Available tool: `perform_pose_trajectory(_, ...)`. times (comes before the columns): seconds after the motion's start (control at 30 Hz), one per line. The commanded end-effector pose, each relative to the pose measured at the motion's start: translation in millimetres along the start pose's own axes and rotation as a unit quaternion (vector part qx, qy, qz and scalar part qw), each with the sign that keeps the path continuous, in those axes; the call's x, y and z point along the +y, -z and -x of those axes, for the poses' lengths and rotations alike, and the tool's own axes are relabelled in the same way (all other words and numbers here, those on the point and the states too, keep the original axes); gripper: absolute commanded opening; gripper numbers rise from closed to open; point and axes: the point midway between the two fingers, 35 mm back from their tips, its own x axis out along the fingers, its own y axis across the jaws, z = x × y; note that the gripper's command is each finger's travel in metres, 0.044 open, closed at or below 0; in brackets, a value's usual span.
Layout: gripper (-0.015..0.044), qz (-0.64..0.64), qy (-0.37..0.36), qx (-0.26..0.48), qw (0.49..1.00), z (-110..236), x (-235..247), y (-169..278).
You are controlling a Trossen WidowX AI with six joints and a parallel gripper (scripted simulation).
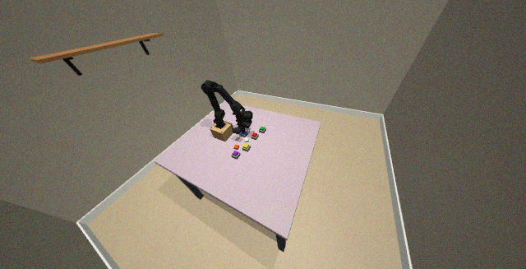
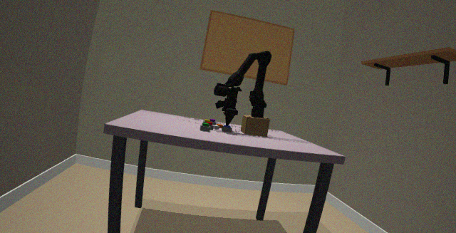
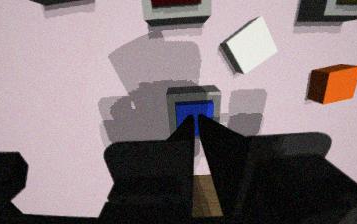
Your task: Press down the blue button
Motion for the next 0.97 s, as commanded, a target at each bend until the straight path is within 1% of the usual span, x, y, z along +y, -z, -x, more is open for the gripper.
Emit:
perform_pose_trajectory(0.0, 0.0020, 0.003, -0.001, 0.003, 1.000, -1, 0, 2)
perform_pose_trajectory(0.07, 0.0020, 0.001, 0.000, 0.001, 1.000, 7, 0, 0)
perform_pose_trajectory(0.17, 0.0020, 0.003, -0.001, 0.003, 1.000, 30, 0, 1)
perform_pose_trajectory(0.27, 0.0020, 0.003, -0.002, 0.003, 1.000, 32, 0, 1)
perform_pose_trajectory(0.33, 0.0072, 0.003, -0.002, 0.003, 1.000, 36, 6, -4)
perform_pose_trajectory(0.4, 0.0125, 0.003, -0.002, 0.003, 1.000, 46, 23, -17)
perform_pose_trajectory(0.57, 0.0256, 0.003, -0.005, 0.002, 1.000, 71, 77, -46)
perform_pose_trajectory(0.73, 0.0387, 0.002, -0.008, 0.001, 1.000, 94, 136, -58)
perform_pose_trajectory(0.77, 0.0400, 0.002, -0.008, 0.001, 1.000, 96, 143, -59)
perform_pose_trajectory(0.93, 0.0400, 0.002, -0.008, 0.001, 1.000, 96, 145, -59)
